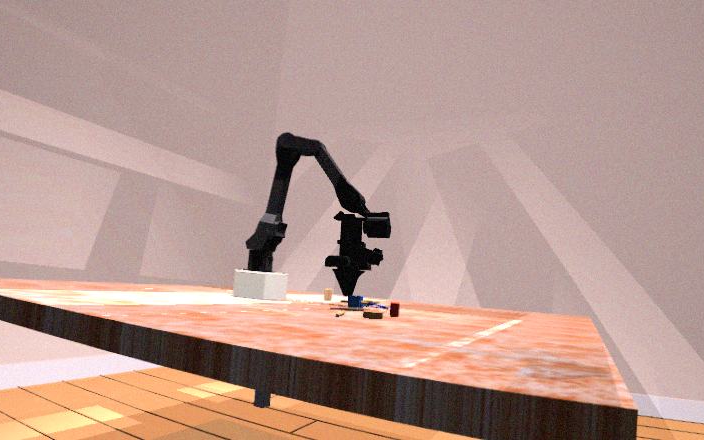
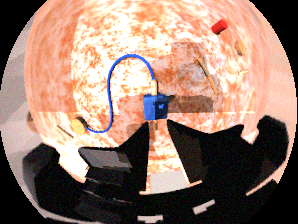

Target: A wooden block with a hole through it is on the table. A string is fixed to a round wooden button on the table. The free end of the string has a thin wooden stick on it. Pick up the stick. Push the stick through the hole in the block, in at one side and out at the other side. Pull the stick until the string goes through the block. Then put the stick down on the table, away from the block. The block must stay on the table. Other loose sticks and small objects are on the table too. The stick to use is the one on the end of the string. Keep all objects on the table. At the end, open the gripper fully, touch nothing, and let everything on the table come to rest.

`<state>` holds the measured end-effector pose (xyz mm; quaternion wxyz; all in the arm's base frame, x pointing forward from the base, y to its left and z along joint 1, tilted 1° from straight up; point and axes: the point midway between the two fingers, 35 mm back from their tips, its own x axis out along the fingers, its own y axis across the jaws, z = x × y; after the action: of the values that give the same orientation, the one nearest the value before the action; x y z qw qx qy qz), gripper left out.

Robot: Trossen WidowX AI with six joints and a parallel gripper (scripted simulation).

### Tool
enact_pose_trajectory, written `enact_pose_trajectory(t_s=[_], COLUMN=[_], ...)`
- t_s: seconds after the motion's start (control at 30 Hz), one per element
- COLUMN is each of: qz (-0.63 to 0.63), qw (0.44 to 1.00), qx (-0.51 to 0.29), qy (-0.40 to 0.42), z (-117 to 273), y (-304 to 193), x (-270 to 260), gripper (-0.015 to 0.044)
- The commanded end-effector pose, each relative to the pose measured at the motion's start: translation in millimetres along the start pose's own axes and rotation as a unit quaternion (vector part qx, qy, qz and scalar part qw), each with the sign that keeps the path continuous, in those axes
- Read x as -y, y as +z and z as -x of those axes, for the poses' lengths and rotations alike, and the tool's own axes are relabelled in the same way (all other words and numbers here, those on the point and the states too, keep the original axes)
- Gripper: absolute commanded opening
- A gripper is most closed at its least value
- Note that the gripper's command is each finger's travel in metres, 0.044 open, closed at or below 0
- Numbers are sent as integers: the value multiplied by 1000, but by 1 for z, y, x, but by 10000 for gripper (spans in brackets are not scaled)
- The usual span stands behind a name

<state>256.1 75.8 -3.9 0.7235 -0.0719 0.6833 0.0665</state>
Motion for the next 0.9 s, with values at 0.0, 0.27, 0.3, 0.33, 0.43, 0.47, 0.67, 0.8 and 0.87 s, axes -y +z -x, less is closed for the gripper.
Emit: enact_pose_trajectory(t_s=[0.0, 0.27, 0.3, 0.33, 0.43, 0.47, 0.67, 0.8, 0.87], qz=[3, 3, 3, 3, 3, 3, 3, 3, 3], qw=[1000, 1000, 1000, 1000, 1000, 1000, 1000, 1000, 1000], qx=[-9, -9, -9, -9, -9, -9, -9, -9, -9], qy=[1, 1, 1, 1, 1, 1, 1, 1, 1], z=[-14, -23, -23, -23, -23, -23, -23, -23, -23], y=[-5, -6, -6, -6, -6, -6, -6, -6, -6], x=[0, 0, 0, 0, 0, 0, 0, 0, 0], gripper=[124, 124, 124, 124, 124, 124, 124, 124, 124])
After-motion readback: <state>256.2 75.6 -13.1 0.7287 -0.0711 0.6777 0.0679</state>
